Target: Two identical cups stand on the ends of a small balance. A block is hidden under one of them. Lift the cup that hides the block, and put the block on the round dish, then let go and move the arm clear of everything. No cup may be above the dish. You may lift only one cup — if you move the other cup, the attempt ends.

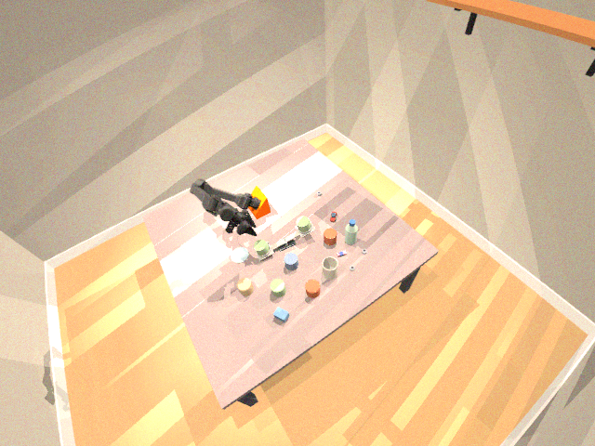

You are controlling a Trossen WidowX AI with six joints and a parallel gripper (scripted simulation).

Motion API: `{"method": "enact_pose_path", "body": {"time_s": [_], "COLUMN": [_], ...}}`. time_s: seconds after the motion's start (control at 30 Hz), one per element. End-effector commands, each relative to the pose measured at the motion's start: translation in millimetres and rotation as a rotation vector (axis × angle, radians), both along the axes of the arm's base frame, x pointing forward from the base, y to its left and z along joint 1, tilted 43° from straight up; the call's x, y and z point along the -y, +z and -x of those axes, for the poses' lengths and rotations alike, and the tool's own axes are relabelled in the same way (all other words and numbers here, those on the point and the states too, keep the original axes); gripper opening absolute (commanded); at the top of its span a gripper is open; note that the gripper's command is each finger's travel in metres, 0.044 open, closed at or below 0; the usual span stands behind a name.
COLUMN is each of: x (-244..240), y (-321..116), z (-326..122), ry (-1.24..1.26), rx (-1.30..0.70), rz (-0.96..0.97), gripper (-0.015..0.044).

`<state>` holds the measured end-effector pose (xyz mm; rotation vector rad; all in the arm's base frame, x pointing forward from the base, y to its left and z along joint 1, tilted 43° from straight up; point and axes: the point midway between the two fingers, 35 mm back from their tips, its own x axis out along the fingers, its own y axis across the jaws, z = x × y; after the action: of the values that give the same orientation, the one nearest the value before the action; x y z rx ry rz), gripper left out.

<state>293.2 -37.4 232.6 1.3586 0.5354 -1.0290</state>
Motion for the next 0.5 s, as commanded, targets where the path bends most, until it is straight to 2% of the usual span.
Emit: {"method": "enact_pose_path", "body": {"time_s": [0.0, 0.47], "x": [-9.9, -49.6], "y": [-13.7, -57.8], "z": [0.7, 12.1], "ry": [0.056, 0.298], "rx": [-0.069, -0.308], "rz": [0.052, 0.286], "gripper": [0.0440, 0.0440]}}
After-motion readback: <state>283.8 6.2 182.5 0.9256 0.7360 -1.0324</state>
